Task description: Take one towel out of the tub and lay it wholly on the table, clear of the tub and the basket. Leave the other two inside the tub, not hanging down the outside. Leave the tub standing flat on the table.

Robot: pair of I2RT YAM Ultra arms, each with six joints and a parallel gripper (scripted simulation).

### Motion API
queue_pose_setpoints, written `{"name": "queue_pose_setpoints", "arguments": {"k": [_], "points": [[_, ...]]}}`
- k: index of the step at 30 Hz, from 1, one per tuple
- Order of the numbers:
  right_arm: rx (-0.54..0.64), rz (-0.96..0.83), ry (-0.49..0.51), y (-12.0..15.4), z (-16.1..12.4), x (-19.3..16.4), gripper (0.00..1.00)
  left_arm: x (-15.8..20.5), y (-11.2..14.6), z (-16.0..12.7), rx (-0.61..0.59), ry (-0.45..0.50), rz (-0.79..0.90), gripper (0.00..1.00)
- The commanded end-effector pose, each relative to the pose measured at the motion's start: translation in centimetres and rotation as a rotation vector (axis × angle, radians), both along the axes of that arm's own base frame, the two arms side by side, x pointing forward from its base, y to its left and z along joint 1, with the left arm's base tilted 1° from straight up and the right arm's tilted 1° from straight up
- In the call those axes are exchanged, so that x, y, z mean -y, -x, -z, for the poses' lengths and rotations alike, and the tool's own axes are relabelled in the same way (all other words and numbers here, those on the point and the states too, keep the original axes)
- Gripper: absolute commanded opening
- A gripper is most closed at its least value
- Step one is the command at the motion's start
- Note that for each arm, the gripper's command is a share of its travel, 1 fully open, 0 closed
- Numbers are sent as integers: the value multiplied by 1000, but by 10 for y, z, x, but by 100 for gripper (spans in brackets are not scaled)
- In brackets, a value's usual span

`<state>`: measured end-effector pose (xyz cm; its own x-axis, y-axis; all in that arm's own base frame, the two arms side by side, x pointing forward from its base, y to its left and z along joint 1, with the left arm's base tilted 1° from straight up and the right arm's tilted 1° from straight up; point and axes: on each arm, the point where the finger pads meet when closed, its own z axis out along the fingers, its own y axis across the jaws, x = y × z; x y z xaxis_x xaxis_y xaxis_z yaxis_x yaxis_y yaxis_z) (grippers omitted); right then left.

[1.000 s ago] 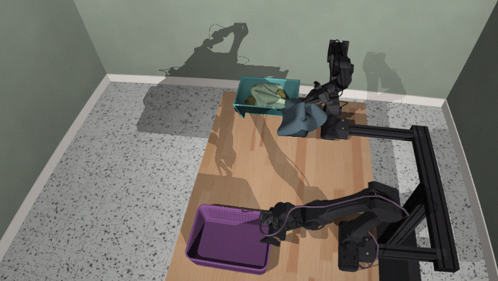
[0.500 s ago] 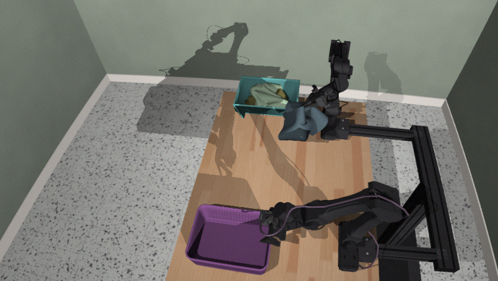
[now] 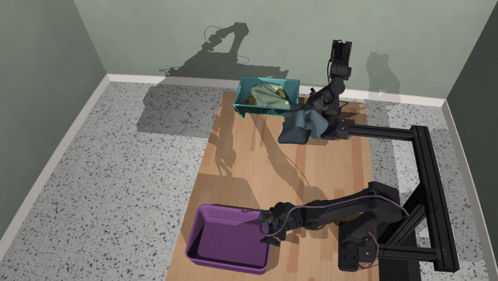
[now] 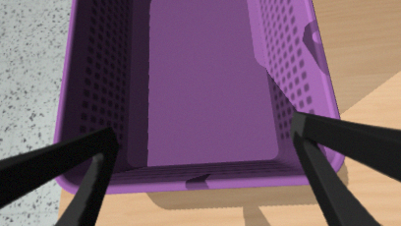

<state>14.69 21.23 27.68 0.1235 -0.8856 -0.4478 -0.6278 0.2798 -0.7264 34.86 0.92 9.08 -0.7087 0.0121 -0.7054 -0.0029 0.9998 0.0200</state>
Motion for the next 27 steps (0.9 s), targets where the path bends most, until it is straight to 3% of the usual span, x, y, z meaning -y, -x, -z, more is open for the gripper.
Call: {"name": "queue_pose_setpoints", "arguments": {"k": [1, 7, 14, 17, 20, 27], "points": [[-33, 27, -22, -3, -1, -1, 1, 1, -3, -5, 16, 1, 3, 100], [-84, 35, 26, -3, 23, 2, 1, 1, -3, -5, 16, 1, 3, 100], [-115, 38, -22, -3, 17, -1, 1, 1, -3, -5, 16, 1, 3, 100], [-146, 45, 40, -3, 38, 1, 1, 1, -3, -5, 16, 1, 3, 100], [-156, 44, -3, -3, 35, 3, 1, 1, -3, -5, 16, 1, 3, 100], [-145, 51, -3, -5, 47, 5, 1, 1, -3, -5, 16, 1, 3, 100]]}}
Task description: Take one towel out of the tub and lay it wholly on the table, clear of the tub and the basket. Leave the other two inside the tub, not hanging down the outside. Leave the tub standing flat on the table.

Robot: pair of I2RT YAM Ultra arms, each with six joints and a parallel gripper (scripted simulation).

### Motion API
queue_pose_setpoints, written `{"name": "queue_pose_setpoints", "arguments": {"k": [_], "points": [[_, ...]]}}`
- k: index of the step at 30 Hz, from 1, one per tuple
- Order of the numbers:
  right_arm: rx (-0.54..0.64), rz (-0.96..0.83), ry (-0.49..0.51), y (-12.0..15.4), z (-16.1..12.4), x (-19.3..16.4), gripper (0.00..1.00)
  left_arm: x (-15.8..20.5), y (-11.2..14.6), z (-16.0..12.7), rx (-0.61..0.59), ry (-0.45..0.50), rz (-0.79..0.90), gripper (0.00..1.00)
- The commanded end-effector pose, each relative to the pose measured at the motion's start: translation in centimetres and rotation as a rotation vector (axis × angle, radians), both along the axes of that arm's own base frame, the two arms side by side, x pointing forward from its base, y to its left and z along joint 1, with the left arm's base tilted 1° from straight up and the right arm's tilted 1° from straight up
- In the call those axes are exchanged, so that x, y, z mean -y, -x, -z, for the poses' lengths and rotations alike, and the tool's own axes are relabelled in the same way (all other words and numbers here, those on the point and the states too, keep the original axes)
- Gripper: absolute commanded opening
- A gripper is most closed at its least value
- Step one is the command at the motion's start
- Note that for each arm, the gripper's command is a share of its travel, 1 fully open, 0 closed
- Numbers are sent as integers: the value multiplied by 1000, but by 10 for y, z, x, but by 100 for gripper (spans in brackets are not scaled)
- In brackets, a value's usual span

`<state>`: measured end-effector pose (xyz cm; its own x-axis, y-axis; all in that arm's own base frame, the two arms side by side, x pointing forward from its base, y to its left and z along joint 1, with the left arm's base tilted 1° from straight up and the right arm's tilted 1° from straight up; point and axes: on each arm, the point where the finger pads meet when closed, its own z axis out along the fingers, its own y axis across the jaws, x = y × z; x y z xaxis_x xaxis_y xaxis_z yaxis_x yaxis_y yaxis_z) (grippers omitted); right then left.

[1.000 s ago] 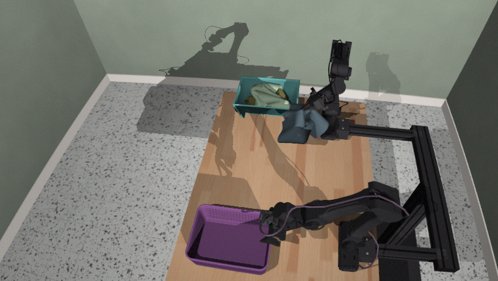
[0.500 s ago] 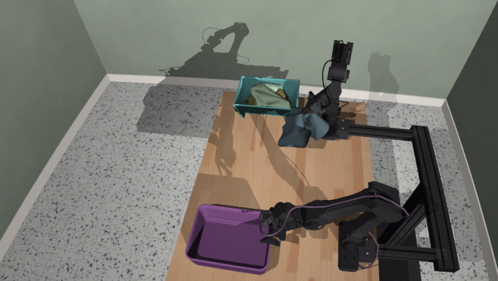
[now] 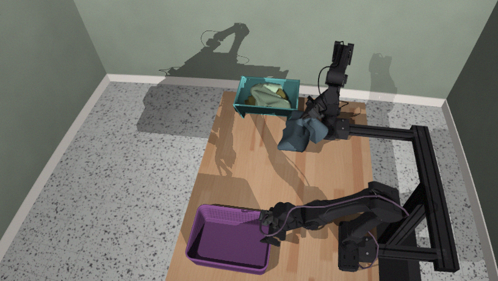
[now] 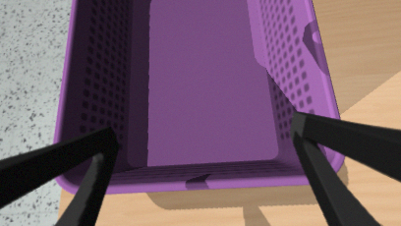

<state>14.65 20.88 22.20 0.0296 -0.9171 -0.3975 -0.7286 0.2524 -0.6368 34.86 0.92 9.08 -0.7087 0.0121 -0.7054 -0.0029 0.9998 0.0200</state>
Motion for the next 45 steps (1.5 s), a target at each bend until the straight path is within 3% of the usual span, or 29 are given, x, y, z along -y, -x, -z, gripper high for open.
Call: {"name": "queue_pose_setpoints", "arguments": {"k": [1, 45], "points": [[16, 27, -69, -5, -5, 1, 1, 1, -3, -5, 16, 1, 3, 100], [19, 18, -62, -6, 71, 2, 1, 1, -3, -5, 16, 1, 3, 100]]}}
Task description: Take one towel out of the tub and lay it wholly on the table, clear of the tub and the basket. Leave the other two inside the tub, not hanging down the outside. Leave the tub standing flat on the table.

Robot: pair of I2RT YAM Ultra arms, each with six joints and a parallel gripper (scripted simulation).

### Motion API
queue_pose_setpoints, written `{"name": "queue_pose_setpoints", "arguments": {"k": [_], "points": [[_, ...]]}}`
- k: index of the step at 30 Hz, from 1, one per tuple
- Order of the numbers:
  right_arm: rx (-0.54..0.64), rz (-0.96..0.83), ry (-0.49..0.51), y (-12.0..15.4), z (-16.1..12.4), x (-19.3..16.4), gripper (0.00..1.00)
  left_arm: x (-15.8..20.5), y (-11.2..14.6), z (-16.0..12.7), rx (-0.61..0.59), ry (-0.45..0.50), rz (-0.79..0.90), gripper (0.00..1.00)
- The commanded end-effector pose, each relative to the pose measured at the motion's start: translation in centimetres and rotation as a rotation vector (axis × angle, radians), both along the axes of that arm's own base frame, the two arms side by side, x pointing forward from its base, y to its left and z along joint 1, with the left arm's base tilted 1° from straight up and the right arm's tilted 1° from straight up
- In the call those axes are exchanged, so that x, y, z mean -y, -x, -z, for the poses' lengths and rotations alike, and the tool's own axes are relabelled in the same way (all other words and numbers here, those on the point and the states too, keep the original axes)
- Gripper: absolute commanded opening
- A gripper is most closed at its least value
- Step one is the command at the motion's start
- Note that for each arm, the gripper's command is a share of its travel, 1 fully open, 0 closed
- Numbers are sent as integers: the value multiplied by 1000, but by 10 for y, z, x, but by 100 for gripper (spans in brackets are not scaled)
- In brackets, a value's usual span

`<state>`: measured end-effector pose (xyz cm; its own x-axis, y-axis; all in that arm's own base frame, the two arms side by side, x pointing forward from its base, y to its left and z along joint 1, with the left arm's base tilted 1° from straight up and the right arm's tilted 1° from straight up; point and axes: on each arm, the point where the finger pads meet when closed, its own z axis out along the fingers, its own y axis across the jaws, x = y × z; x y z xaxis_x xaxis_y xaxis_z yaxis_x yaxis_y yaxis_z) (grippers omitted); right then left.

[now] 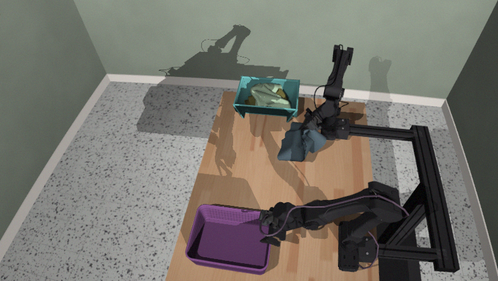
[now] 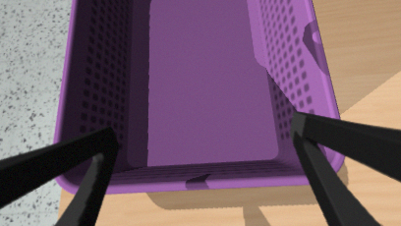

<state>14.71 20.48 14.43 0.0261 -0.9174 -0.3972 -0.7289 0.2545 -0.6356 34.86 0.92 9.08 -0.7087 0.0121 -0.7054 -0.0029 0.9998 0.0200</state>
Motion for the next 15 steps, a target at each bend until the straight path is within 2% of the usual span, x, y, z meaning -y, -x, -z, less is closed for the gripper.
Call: {"name": "queue_pose_setpoints", "arguments": {"k": [1, 15], "points": [[20, 15, -62, -5, -5, -2, 1, 1, -3, -5, 16, 1, 3, 100], [20, 15, -60, -6, 20, -2, 1, 1, -3, -5, 16, 1, 3, 100]]}}
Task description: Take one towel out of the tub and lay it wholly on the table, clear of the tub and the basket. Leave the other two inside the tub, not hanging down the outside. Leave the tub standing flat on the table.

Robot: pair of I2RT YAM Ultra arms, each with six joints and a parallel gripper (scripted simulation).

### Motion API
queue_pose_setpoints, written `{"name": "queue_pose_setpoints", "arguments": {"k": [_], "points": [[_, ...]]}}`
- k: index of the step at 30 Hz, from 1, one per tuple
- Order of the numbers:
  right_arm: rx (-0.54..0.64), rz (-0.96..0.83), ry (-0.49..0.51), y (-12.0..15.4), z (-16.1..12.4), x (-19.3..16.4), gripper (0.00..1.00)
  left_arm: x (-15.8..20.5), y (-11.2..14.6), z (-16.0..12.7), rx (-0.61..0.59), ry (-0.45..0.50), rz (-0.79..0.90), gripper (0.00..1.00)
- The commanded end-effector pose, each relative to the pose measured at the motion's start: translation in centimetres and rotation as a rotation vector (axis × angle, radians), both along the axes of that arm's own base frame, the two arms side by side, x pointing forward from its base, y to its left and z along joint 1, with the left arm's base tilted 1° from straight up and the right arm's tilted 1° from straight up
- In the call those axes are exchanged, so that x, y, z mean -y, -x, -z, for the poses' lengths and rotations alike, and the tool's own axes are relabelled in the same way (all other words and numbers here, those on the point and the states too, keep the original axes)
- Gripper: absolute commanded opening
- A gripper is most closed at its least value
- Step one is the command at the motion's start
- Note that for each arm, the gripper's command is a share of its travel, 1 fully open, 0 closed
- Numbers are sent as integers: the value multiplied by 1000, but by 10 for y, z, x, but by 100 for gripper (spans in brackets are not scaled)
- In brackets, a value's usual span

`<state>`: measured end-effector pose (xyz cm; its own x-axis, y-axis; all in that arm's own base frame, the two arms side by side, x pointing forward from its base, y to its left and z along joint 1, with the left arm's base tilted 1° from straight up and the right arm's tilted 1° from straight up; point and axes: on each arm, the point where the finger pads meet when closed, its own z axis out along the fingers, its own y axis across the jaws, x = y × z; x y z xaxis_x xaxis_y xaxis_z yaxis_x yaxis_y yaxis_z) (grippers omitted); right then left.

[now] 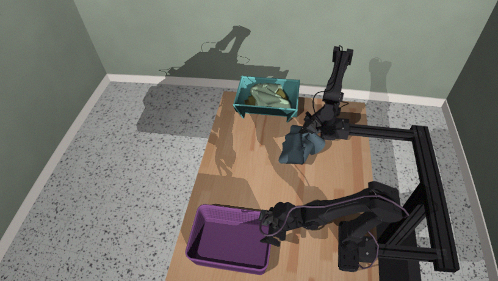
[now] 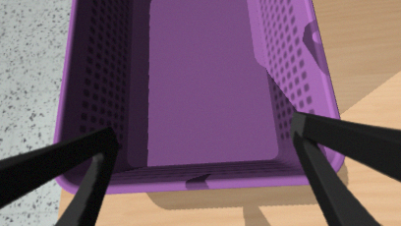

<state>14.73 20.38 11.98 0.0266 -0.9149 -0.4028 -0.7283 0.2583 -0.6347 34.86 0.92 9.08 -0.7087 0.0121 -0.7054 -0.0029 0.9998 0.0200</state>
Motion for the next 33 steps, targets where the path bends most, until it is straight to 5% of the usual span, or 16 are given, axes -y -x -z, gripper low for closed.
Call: {"name": "queue_pose_setpoints", "arguments": {"k": [1, 33], "points": [[18, 15, -46, -5, -1, -3, 1, 1, -3, -5, 16, 1, 3, 100], [3, 8, -24, -31, 47, -15, 1, 1, -3, -5, 16, 1, 3, 100]]}}
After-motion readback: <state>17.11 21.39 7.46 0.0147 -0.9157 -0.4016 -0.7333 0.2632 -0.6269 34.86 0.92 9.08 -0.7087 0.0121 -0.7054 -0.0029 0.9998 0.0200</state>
